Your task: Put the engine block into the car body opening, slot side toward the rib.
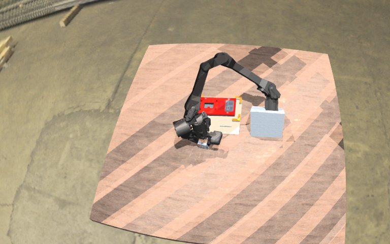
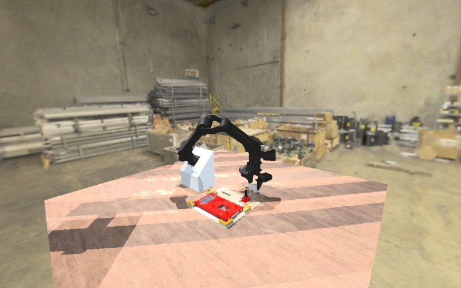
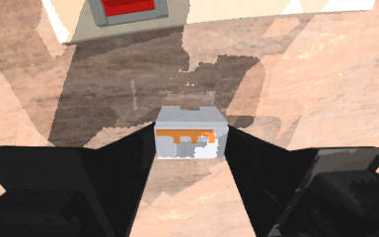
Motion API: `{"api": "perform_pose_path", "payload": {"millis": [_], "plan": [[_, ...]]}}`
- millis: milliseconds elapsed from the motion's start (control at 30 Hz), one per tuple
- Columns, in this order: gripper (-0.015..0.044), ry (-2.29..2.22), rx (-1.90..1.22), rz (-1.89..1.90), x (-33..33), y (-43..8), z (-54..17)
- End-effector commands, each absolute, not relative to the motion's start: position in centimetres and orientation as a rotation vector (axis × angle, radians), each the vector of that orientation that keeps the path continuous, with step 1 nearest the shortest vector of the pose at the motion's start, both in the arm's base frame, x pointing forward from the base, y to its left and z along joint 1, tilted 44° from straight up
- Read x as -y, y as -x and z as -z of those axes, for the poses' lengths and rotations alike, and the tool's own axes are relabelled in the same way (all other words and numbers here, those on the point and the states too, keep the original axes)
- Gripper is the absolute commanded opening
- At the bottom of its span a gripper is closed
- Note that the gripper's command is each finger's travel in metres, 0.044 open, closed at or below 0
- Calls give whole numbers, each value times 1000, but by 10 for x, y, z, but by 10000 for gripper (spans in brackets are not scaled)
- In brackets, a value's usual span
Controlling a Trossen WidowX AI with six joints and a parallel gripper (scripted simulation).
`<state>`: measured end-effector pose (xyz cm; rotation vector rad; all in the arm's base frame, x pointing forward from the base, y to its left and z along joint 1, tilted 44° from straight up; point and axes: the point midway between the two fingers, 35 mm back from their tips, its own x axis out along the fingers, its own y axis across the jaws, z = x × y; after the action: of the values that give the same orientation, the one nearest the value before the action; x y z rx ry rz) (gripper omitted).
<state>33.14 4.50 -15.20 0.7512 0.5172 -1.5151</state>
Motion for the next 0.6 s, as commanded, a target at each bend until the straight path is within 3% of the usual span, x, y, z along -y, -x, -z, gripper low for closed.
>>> {"api": "perform_pose_path", "payload": {"millis": [0, 567], "plan": [[0, -765, -517, 1506, -56, -335, 142], [0, -770, -524, 1505, -91, -335, 102]]}}
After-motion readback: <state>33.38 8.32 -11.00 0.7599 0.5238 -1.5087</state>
